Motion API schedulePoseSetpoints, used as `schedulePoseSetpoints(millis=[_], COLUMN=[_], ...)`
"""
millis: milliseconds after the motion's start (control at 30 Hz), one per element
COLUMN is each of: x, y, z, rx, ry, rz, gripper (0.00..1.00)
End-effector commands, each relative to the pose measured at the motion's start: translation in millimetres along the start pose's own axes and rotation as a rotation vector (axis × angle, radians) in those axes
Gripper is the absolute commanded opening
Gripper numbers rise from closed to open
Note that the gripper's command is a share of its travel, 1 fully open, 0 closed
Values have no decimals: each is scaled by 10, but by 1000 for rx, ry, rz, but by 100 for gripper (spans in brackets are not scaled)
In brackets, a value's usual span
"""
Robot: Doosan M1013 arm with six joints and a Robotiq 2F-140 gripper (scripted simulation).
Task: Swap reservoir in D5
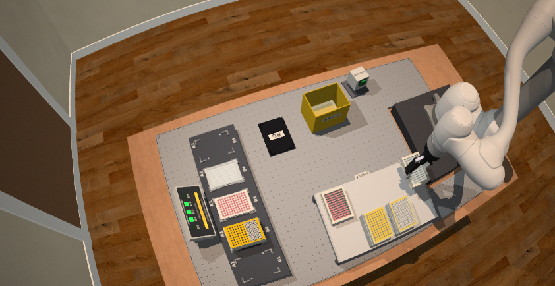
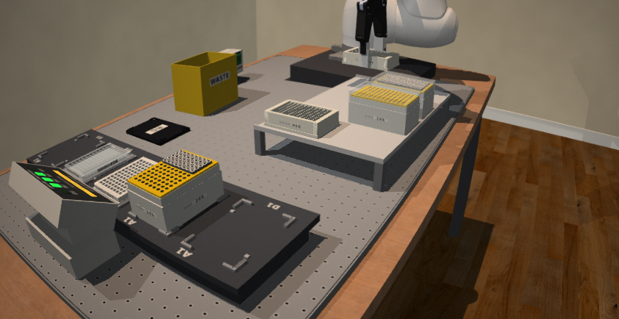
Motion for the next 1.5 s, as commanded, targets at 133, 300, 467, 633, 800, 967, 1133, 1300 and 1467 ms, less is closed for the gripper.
schedulePoseSetpoints(millis=[133, 300, 467, 633, 800, 967, 1133, 1300, 1467], x=[-105, -155, -239, -322, -372, -455, -539, -605, -672], y=[0, 0, 0, 0, 0, 0, 0, 0, 0], z=[0, 0, 0, 0, 0, 0, 0, 0, 0], rx=[0, 0, 0, 0, 0, 0, 0, 0, 0], ry=[0, 0, 0, 0, 0, 0, 0, 0, 0], rz=[0, 0, 0, 0, 0, 0, 0, 0, 0], gripper=[0, 0, 0, 0, 0, 0, 0, 0, 0])
Point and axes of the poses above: the point where the finger pads meet when closed, its own x axis out along the fingers, its own y axis across the jaws, z = x × y, the point moved 6 cm from there along -x, back along the fingers, and after that the axes turned 1 degree about x, right-handed, at the moved point
